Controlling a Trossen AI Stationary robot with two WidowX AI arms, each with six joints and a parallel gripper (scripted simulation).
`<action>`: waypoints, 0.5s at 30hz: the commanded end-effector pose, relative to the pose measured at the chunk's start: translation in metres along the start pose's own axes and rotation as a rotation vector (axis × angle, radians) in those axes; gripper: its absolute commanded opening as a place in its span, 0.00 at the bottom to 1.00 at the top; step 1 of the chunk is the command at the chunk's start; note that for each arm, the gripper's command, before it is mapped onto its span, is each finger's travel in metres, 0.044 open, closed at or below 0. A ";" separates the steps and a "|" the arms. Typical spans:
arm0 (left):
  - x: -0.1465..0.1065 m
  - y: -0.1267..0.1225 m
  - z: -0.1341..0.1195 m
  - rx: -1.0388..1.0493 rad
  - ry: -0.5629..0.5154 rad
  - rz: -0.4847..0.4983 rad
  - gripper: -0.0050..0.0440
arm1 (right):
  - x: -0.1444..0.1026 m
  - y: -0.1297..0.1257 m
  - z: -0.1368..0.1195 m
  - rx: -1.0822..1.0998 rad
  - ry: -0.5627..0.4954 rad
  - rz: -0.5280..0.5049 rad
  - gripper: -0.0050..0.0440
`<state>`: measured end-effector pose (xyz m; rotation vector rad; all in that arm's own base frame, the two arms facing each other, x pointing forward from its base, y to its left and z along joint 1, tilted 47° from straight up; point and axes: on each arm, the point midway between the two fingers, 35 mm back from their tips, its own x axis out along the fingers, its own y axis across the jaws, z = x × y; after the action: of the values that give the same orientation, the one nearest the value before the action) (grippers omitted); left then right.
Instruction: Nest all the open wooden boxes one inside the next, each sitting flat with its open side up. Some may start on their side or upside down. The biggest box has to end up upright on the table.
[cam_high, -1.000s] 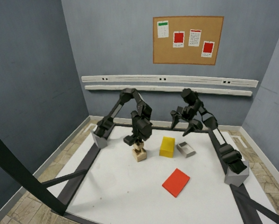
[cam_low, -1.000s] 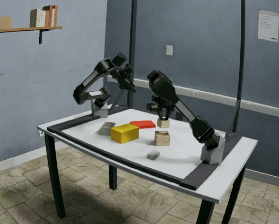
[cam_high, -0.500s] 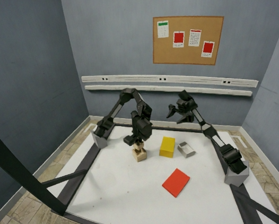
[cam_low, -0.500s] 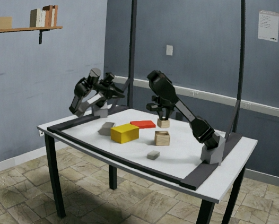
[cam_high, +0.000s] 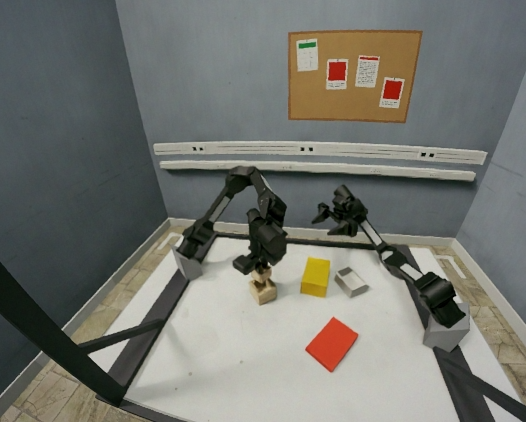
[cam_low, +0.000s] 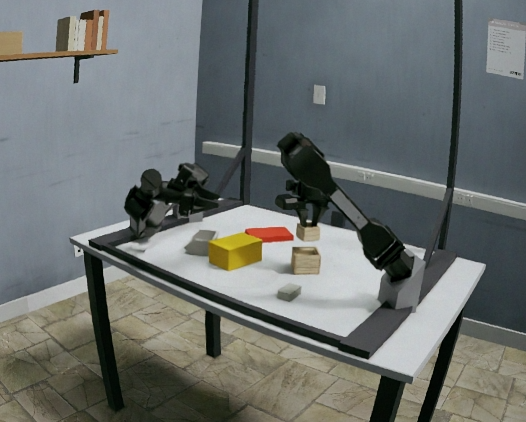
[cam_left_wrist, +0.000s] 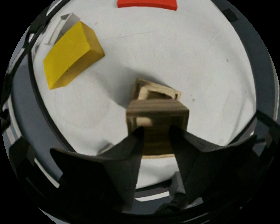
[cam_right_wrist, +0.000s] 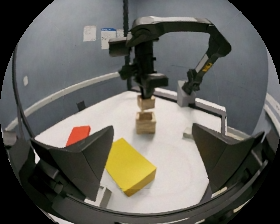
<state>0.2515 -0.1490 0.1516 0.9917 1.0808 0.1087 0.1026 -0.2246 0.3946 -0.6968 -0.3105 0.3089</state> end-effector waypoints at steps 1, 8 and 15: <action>-0.004 0.001 0.003 -0.009 -0.013 -0.002 0.51 | 0.006 -0.001 0.009 -0.043 -0.004 0.011 0.92; -0.005 0.000 0.006 0.021 -0.016 -0.001 0.51 | 0.006 0.001 0.009 -0.048 0.001 0.013 0.92; -0.004 0.001 0.004 0.227 -0.015 -0.001 0.51 | 0.006 0.001 0.009 -0.048 0.001 0.013 0.92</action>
<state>0.2522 -0.1508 0.1524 1.1106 1.0964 0.0386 0.1036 -0.2253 0.3958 -0.7122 -0.3189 0.3078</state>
